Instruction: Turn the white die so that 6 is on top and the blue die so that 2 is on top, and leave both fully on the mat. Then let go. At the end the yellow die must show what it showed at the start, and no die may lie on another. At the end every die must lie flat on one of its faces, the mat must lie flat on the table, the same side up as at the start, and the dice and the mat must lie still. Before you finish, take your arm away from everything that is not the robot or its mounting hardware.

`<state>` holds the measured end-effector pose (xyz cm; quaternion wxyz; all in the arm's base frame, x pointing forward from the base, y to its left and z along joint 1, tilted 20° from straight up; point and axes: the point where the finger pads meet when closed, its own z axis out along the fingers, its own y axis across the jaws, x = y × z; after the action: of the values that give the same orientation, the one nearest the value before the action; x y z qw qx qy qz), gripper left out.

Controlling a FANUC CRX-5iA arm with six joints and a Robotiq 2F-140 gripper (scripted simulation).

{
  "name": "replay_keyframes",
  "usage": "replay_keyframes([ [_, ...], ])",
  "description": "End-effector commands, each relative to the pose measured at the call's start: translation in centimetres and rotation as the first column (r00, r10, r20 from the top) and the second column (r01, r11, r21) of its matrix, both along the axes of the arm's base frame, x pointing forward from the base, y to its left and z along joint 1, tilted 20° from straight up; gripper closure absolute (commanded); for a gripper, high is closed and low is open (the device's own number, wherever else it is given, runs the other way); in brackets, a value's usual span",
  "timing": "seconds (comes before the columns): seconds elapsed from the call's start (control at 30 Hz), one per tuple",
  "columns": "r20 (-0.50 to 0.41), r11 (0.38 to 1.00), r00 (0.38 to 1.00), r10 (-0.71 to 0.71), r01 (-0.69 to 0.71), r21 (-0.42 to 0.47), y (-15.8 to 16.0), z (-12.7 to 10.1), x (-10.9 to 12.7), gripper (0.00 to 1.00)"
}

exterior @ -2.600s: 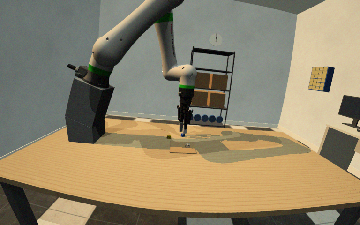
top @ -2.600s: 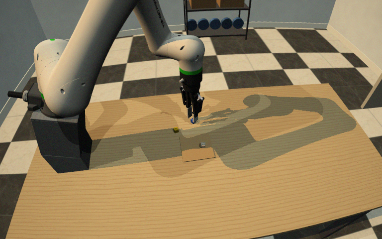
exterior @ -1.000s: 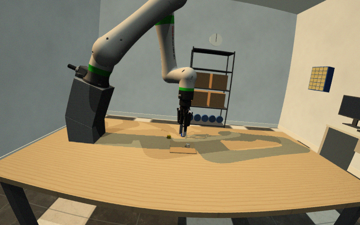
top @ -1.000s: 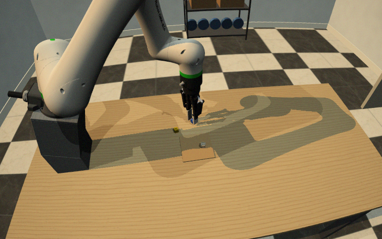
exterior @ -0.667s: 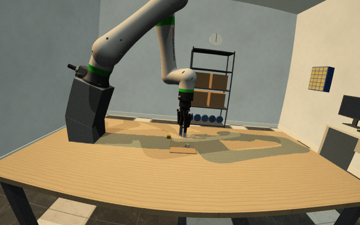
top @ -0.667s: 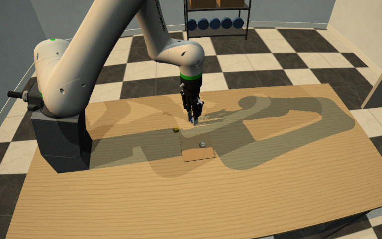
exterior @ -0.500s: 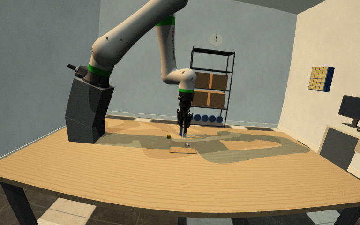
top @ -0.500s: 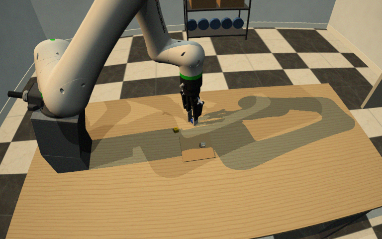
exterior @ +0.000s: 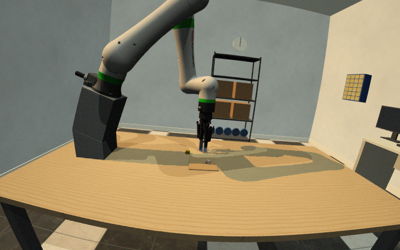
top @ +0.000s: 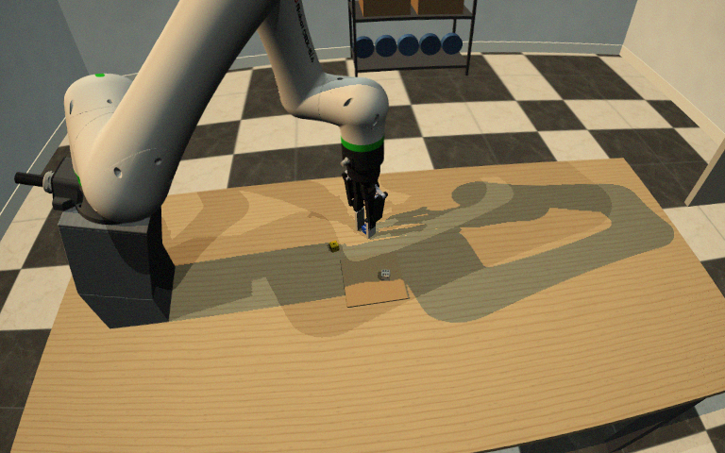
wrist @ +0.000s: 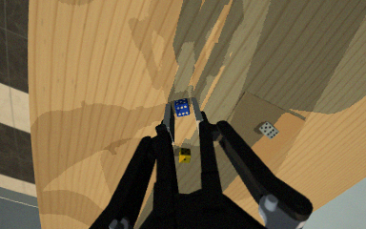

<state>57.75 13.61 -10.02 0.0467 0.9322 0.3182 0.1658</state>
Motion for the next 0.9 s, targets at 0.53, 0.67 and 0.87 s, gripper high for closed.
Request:
replay_keyframes([
  [0.53,0.000,1.000,1.000,0.000,0.000,0.000,0.00,0.01,0.01,0.79],
  [0.67,0.000,1.000,1.000,0.000,0.000,0.000,0.00,0.01,0.01,0.91],
  [0.87,0.000,1.000,1.000,0.000,0.000,0.000,0.00,0.01,0.01,0.91],
])
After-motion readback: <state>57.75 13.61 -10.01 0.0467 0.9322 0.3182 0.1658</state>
